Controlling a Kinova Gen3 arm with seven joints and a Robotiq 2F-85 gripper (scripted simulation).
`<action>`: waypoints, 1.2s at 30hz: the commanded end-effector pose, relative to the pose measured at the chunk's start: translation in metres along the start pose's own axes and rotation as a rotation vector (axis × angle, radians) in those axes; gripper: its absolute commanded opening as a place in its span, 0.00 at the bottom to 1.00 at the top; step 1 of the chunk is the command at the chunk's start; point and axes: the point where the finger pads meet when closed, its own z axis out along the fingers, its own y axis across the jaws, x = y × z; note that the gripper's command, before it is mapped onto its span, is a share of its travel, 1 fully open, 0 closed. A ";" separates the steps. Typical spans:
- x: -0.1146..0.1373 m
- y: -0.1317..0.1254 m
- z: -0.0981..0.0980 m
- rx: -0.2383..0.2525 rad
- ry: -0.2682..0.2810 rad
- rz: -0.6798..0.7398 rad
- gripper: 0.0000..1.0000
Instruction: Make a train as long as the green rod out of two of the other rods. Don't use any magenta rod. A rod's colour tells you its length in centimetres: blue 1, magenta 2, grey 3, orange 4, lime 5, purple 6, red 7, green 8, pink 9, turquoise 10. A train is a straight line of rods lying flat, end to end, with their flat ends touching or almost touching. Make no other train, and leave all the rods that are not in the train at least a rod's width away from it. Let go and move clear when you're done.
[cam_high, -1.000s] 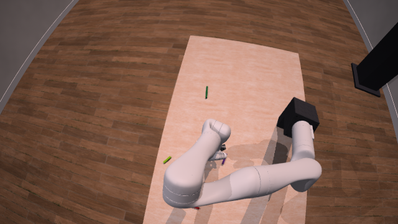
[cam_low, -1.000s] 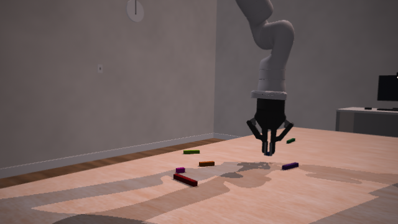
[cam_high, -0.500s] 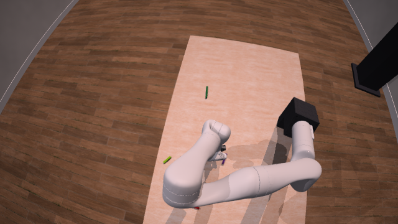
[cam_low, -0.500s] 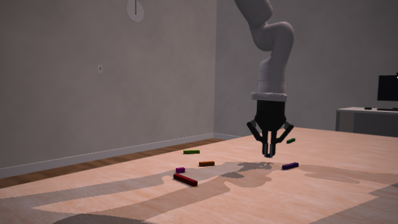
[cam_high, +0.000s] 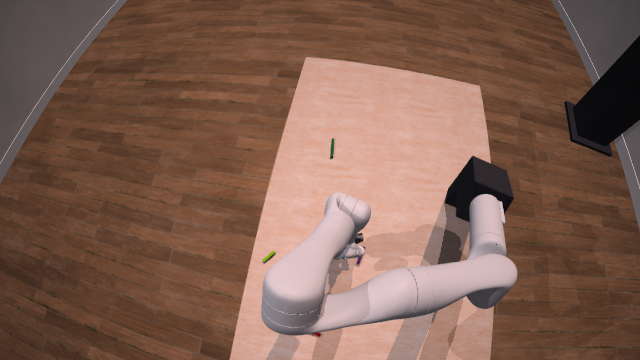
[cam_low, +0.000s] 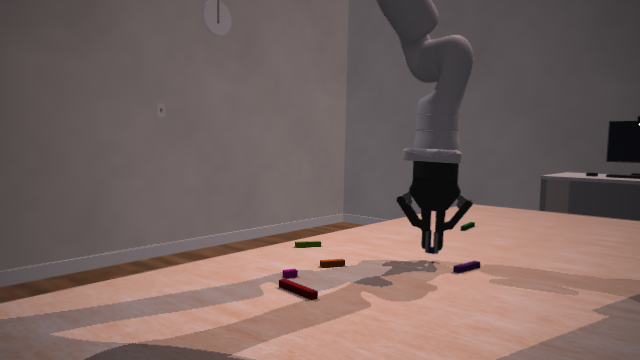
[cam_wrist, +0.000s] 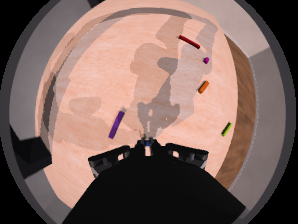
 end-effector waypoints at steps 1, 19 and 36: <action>-0.003 0.002 0.001 -0.005 -0.006 -0.005 0.05; -0.002 0.000 0.001 -0.004 -0.006 -0.019 0.05; -0.001 -0.001 0.001 -0.004 -0.006 -0.021 0.05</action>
